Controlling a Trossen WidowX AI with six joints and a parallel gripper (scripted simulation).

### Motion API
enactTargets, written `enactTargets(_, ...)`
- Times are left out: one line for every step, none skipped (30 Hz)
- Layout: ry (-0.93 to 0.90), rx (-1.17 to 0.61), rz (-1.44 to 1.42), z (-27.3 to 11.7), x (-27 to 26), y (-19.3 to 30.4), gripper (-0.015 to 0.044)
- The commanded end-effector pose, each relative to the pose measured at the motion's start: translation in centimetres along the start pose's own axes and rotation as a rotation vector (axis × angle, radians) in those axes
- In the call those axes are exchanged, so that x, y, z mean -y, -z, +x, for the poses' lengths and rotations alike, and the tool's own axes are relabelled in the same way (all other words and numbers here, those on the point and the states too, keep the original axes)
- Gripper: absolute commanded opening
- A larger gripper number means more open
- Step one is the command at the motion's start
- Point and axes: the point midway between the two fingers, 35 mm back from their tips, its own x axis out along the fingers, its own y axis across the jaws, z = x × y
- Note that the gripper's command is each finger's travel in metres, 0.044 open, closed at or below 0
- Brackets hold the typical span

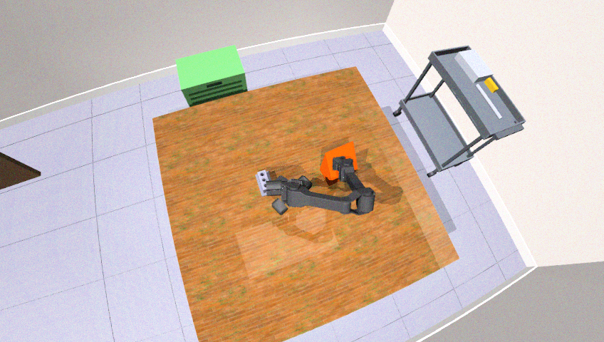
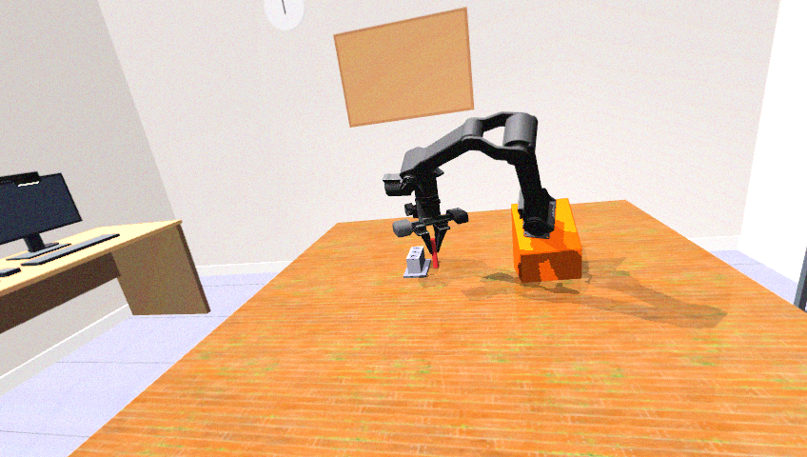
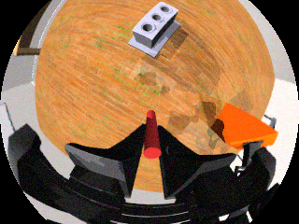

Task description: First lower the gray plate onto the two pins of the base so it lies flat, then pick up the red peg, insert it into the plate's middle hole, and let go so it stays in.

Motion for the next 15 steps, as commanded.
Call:
enactTargets(-0.003,0.008,-0.006,-0.3,-0.5,-1.0,0.0000)
enactTargets(-0.003,0.008,-0.007,-0.3,-0.6,-1.3,0.0000)
enactTargets(-0.003,0.008,-0.007,-0.3,-0.7,-1.6,0.0000)
enactTargets(-0.004,0.009,-0.007,-0.4,-0.7,-1.9,0.0000)
enactTargets(-0.004,0.009,-0.007,-0.4,-0.8,-2.2,0.0000)
enactTargets(-0.004,0.009,-0.007,-0.4,-0.9,-2.5,0.0000)
enactTargets(-0.004,0.010,-0.007,-0.4,-1.0,-2.8,0.0000)
enactTargets(-0.004,0.010,-0.008,-0.5,-1.0,-3.1,0.0000)
enactTargets(-0.004,0.010,-0.008,-0.5,-1.1,-3.3,0.0000)
enactTargets(-0.004,0.010,-0.008,-0.5,-1.2,-3.6,0.0000)
enactTargets(-0.004,0.011,-0.008,-0.5,-1.2,-3.9,0.0000)
enactTargets(-0.004,0.011,-0.008,-0.5,-1.3,-4.2,0.0000)
enactTargets(-0.004,0.011,-0.008,-0.6,-1.3,-4.5,0.0000)
enactTargets(-0.005,0.011,-0.009,-0.6,-1.4,-4.9,0.0000)
enactTargets(-0.005,0.012,-0.009,-0.6,-1.4,-5.2,0.0000)
